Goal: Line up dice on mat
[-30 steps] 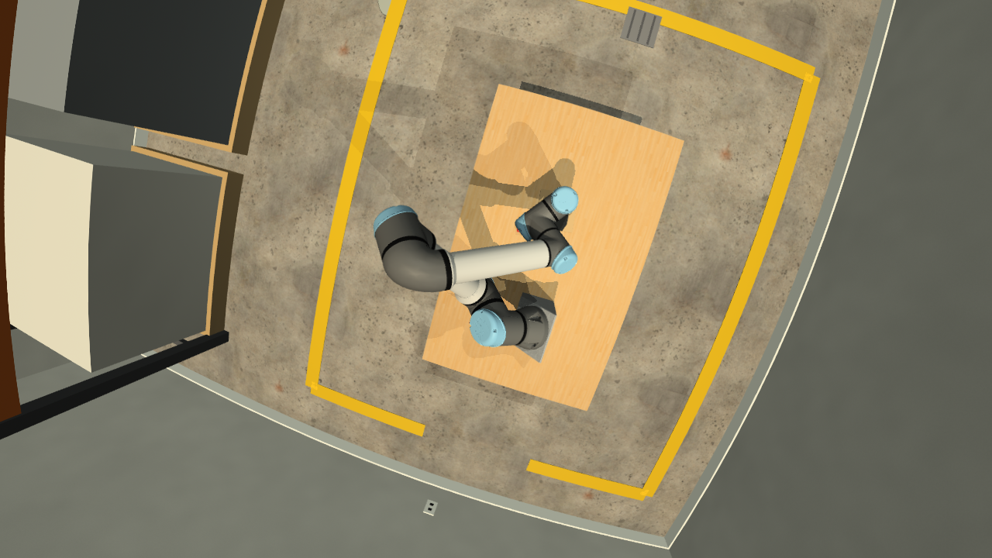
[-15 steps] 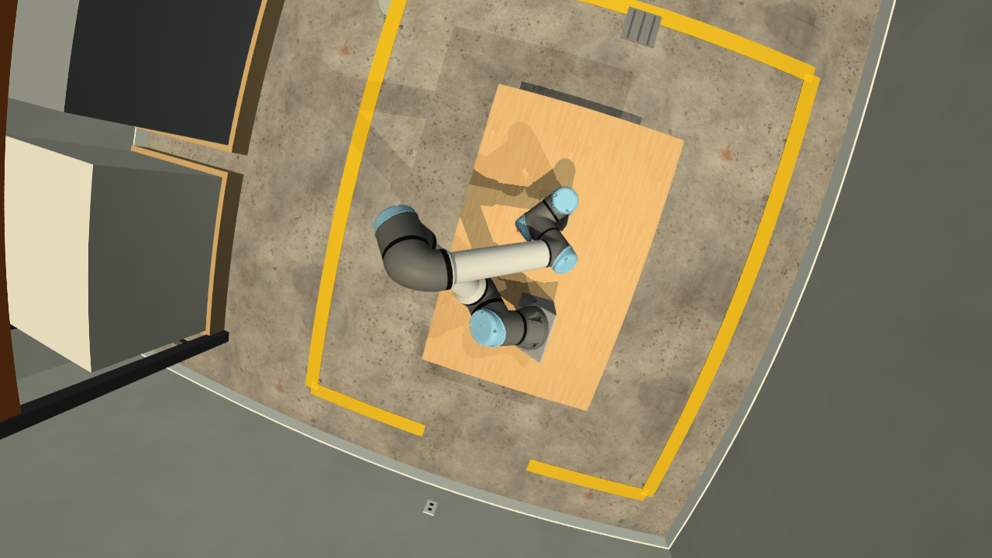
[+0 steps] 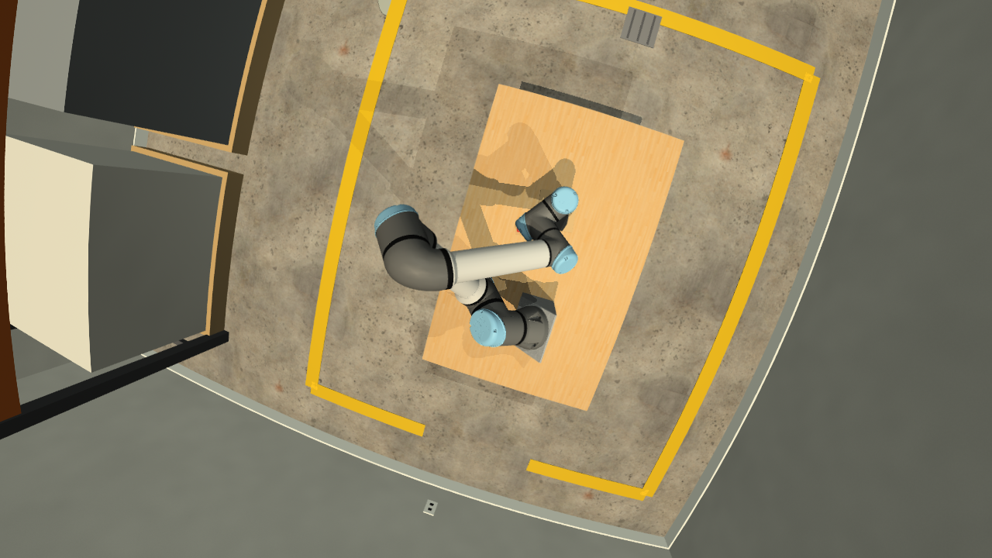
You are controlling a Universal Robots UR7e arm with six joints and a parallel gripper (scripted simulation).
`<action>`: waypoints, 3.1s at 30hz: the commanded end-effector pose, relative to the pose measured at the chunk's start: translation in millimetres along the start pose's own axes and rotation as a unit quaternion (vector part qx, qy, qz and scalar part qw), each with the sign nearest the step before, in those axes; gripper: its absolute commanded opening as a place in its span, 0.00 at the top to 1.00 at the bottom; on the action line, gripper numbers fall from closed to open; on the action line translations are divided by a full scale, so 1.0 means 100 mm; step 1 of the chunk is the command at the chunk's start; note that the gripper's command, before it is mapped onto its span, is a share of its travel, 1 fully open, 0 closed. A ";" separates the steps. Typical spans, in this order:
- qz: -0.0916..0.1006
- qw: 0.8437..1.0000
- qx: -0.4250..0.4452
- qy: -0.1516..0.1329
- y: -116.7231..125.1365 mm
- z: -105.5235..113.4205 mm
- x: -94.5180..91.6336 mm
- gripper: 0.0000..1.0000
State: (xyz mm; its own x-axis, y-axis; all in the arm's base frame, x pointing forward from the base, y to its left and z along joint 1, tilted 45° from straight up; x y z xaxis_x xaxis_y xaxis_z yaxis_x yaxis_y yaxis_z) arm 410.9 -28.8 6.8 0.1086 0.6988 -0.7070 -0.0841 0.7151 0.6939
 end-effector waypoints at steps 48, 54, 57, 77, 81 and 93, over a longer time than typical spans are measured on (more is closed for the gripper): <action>0.001 1.000 0.001 0.001 0.00 -0.01 0.01 0.21; 0.001 1.000 0.000 0.001 0.00 -0.01 0.01 0.21; 0.000 1.000 0.000 0.000 0.00 0.00 -0.02 0.21; -0.002 1.000 -0.001 -0.001 -0.01 0.01 -0.76 0.21; -0.002 1.000 -0.001 -0.001 -0.01 0.01 -0.88 0.21; 0.000 1.000 0.000 0.000 0.00 0.00 -0.90 0.00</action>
State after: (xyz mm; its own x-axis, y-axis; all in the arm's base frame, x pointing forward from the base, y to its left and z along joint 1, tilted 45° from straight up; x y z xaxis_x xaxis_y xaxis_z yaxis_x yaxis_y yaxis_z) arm 401.5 -90.9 69.6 0.1091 0.6985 -0.7073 -0.0848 0.7155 0.6935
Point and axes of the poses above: the point where the finger pads meet when closed, its own x axis out along the fingers, its own y axis across the jaws, z = x × y, the point moved 10 cm from there along -x, back along the fingers, and after that the axes turned 7 degrees about -x, right-handed, at the moved point
